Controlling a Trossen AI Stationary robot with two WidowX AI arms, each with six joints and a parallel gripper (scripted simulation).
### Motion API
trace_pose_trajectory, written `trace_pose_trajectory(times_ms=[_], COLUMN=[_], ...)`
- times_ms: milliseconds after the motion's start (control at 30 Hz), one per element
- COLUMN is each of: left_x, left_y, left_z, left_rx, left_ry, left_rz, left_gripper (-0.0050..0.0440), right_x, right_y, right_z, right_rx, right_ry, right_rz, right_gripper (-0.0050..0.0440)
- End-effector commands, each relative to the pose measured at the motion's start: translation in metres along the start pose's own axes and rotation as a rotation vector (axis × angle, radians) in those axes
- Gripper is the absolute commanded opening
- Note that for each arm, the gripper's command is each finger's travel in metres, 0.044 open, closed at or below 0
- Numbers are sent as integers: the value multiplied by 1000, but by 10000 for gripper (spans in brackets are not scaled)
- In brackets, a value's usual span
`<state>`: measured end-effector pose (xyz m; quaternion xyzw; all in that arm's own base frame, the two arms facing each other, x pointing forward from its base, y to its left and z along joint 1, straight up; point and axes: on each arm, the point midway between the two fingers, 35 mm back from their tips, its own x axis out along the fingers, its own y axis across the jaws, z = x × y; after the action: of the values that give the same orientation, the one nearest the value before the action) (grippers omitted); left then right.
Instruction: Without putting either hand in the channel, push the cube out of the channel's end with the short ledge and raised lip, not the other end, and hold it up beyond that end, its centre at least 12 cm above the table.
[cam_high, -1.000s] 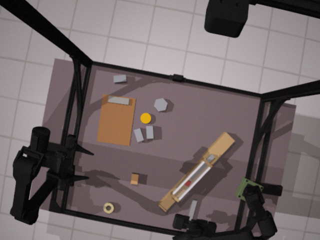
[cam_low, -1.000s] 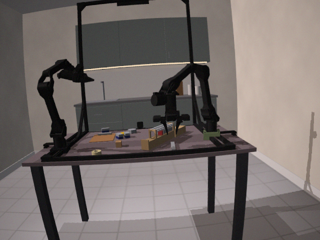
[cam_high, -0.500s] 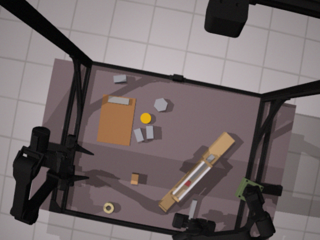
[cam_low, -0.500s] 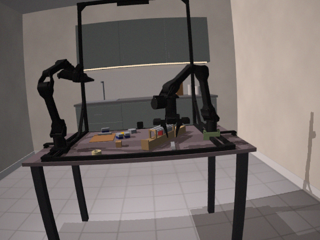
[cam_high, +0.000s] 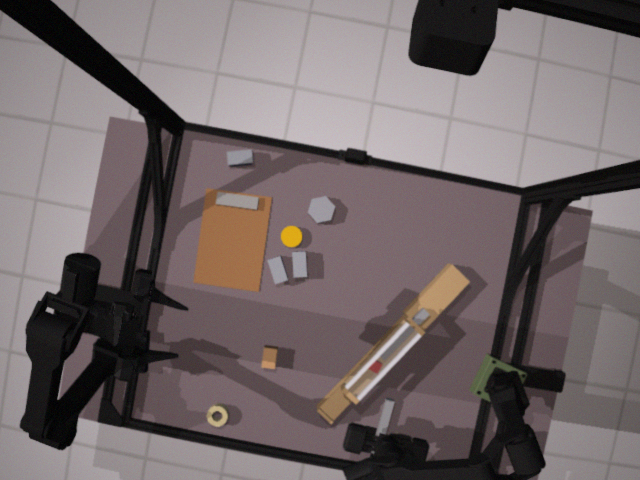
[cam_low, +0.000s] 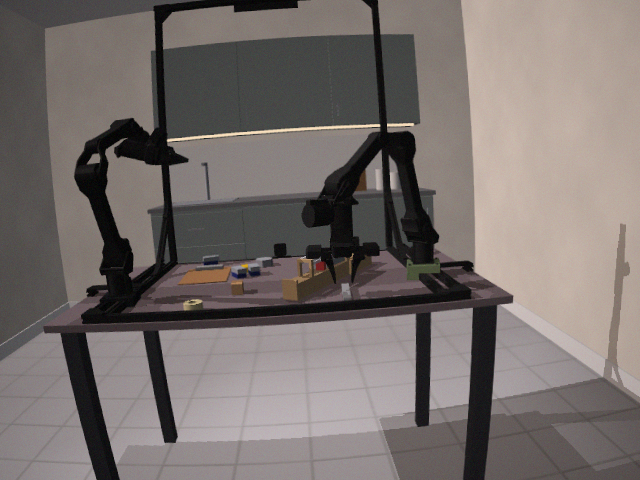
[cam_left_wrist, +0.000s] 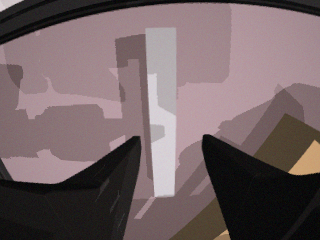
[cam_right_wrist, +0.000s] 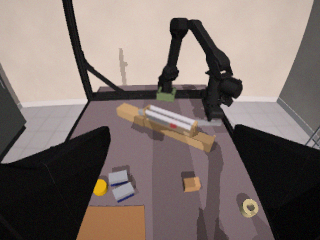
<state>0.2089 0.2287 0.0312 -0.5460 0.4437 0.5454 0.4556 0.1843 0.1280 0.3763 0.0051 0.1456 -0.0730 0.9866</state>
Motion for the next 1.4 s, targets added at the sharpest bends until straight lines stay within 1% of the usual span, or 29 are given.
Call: trace_pose_trajectory(times_ms=[0,533,733,767,833,900,1367], left_x=[11,33,34,31,31,31,31], left_y=[4,5,5,3,3,3,3], left_z=[-2,-3,-3,-2,-2,-2,-2], left_rx=[0,0,0,-1,-1,-1,-1], left_ry=[10,10,10,6,6,6,6], left_rz=[13,13,13,8,8,8,8], left_gripper=[200,200,200,176,163,163,69], right_x=[0,0,0,0,0,0,0], right_y=[0,0,0,0,0,0,0], right_z=[0,0,0,0,0,0,0], right_rx=[1,1,1,1,1,1,1], right_ry=[-3,-3,-3,-3,-3,-3,-3], right_rz=[-2,-2,-2,-2,-2,-2,-2], right_gripper=[400,400,400,400,400,400,400])
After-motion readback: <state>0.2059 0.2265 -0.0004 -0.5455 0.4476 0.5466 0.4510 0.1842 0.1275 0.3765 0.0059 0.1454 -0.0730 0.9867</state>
